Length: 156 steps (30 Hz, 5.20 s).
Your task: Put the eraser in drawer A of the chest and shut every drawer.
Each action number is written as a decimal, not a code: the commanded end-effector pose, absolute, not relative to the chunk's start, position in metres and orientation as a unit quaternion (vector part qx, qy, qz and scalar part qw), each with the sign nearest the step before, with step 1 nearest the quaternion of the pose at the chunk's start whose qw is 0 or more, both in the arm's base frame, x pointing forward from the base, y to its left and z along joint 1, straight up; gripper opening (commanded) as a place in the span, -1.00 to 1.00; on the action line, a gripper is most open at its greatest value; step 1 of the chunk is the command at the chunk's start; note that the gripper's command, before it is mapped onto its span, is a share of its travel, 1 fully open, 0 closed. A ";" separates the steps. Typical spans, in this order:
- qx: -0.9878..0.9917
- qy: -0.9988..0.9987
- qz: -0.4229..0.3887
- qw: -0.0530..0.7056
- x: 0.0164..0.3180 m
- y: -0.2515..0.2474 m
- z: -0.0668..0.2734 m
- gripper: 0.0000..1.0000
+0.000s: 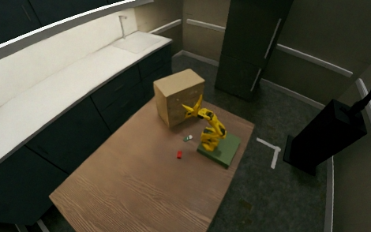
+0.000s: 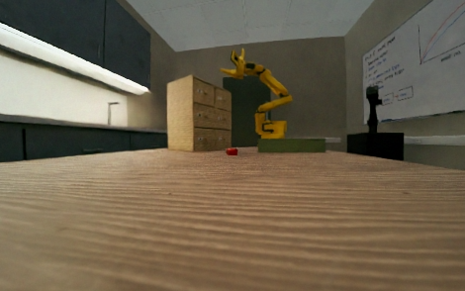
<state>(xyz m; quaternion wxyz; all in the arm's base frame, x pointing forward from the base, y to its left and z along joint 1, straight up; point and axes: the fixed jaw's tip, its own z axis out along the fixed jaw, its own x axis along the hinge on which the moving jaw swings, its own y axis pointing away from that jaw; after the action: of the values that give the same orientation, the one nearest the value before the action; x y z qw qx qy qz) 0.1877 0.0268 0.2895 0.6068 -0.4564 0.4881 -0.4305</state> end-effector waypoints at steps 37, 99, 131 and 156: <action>-0.311 0.748 -0.273 0.518 0.199 -0.013 0.204 0.00; 0.207 0.944 -0.066 0.249 0.137 -0.062 0.079 0.00; 0.218 0.902 -0.100 0.358 0.195 -0.100 0.055 0.00; 0.222 0.864 -0.125 0.434 0.214 -0.117 0.036 0.00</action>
<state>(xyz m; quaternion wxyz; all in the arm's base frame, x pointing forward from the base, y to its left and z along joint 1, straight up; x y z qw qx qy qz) 0.2144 -0.1138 0.0426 0.4266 0.2133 0.8703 -0.1225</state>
